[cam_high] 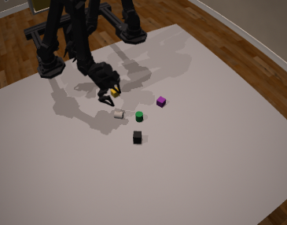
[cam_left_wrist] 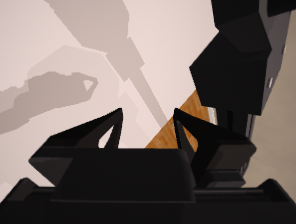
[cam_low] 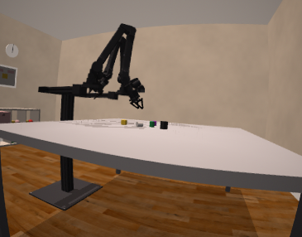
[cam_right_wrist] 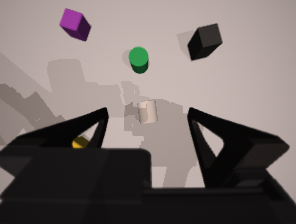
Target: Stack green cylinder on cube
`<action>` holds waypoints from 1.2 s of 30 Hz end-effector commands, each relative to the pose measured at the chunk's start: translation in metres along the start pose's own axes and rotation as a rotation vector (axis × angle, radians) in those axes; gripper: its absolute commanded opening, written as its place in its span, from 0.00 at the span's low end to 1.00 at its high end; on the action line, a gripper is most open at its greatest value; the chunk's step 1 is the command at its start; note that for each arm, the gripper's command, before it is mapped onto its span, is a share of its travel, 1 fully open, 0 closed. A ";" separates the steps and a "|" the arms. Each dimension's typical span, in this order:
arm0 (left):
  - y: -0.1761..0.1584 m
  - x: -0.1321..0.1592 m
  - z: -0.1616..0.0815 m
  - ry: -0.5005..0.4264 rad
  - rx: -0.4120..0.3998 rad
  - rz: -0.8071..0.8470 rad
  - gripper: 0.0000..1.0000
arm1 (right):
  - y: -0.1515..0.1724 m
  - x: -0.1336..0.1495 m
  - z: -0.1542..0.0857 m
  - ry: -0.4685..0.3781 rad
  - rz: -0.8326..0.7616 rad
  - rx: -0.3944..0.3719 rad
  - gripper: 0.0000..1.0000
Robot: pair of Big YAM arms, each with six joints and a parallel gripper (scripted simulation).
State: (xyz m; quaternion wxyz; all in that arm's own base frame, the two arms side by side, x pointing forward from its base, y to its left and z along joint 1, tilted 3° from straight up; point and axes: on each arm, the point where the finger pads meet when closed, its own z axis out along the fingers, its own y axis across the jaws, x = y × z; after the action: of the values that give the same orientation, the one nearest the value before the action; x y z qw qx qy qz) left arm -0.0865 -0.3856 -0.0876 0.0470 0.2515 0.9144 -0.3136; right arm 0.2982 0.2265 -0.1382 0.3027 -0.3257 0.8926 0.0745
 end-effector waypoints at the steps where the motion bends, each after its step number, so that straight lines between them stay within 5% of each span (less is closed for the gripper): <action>1: -0.082 0.022 -0.013 0.096 0.141 -0.005 0.64 | 0.000 -0.002 0.000 -0.002 0.007 0.001 1.00; 6: -0.182 0.068 -0.057 0.343 0.358 0.125 0.64 | 0.000 -0.002 0.000 -0.002 0.007 0.001 1.00; 8: -0.182 0.068 -0.057 0.343 0.358 0.125 0.64 | 0.000 -0.002 0.000 -0.002 0.007 0.001 1.00; 10: -0.238 0.036 -0.088 0.335 0.510 0.153 0.64 | 0.000 -0.002 0.000 -0.002 0.007 0.001 1.00; 12: -0.288 0.004 -0.117 0.244 0.649 0.159 0.64 | 0.000 -0.002 0.000 -0.002 0.007 0.001 1.00; 18: -0.365 -0.085 -0.160 0.038 0.790 0.086 0.64 | 0.000 -0.002 0.000 -0.002 0.007 0.001 1.00; 23: -0.425 -0.174 -0.225 -0.157 0.922 0.034 0.64 | 0.000 -0.002 0.000 -0.002 0.007 0.001 1.00; 25: -0.425 -0.174 -0.225 -0.157 0.922 0.034 0.64 | 0.000 -0.002 0.000 -0.002 0.007 0.001 1.00; 28: -0.459 -0.239 -0.288 -0.309 1.020 -0.003 0.64 | 0.000 -0.002 0.000 -0.002 0.007 0.001 1.00; 36: -0.470 -0.320 -0.404 -0.530 1.121 0.022 0.64 | 0.000 -0.002 0.000 -0.002 0.007 0.001 1.00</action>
State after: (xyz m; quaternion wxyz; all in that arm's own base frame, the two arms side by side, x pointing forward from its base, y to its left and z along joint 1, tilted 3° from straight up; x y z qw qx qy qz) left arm -0.0366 -0.6113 0.4729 0.0956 0.1685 0.6271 -0.7544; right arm 0.2982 0.2265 -0.1382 0.3027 -0.3257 0.8926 0.0745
